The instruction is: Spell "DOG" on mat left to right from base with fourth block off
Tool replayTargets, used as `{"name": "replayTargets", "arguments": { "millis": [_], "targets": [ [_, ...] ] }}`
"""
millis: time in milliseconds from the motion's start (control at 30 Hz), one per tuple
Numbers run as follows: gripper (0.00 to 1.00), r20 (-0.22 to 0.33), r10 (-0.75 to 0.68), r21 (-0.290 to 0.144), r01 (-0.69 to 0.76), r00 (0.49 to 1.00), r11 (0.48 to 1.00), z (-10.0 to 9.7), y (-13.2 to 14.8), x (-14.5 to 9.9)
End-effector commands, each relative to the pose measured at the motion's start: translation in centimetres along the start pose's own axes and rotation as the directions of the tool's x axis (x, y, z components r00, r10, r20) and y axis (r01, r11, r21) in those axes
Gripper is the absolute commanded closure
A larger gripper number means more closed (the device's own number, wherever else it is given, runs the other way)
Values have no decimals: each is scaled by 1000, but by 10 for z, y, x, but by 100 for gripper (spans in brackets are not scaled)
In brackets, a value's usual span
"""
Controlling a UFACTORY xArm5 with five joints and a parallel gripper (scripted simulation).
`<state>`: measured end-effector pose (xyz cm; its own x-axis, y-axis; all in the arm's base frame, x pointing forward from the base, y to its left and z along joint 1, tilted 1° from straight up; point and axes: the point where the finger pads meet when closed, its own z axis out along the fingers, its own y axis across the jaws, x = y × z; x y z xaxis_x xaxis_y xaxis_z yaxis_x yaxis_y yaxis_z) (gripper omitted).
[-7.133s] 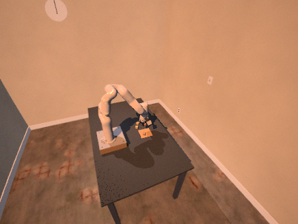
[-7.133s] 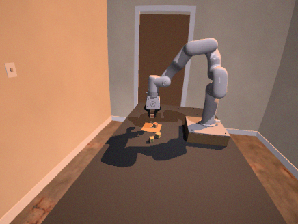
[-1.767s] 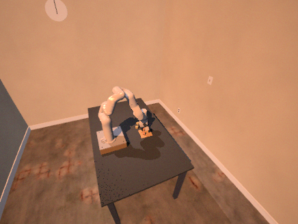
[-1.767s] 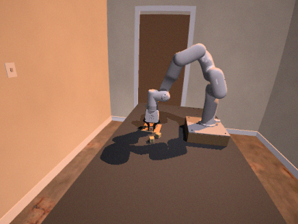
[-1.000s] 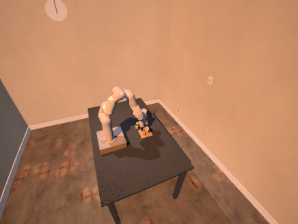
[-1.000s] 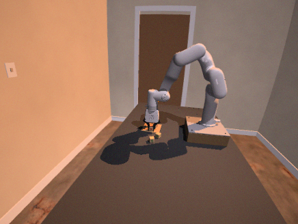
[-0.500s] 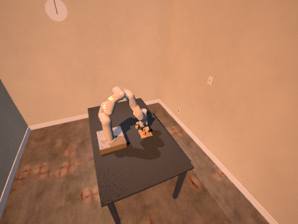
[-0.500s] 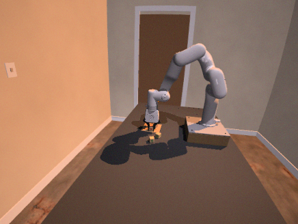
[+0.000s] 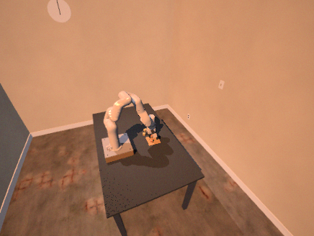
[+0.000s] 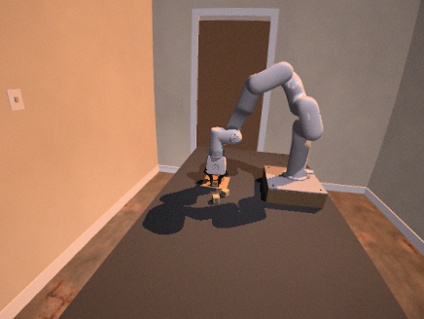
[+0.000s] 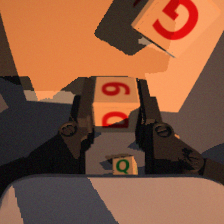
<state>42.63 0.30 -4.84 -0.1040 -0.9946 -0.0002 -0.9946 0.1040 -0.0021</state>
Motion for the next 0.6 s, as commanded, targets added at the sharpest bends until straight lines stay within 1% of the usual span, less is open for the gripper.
{"name": "replayTargets", "arguments": {
  "millis": [0, 567],
  "targets": [
    [73, 0, 0, 3, 0, 1000, 1000, -1, -1, 0],
    [73, 0, -1, 3, 1, 1000, 1000, 3, -1, 0]
  ]
}}
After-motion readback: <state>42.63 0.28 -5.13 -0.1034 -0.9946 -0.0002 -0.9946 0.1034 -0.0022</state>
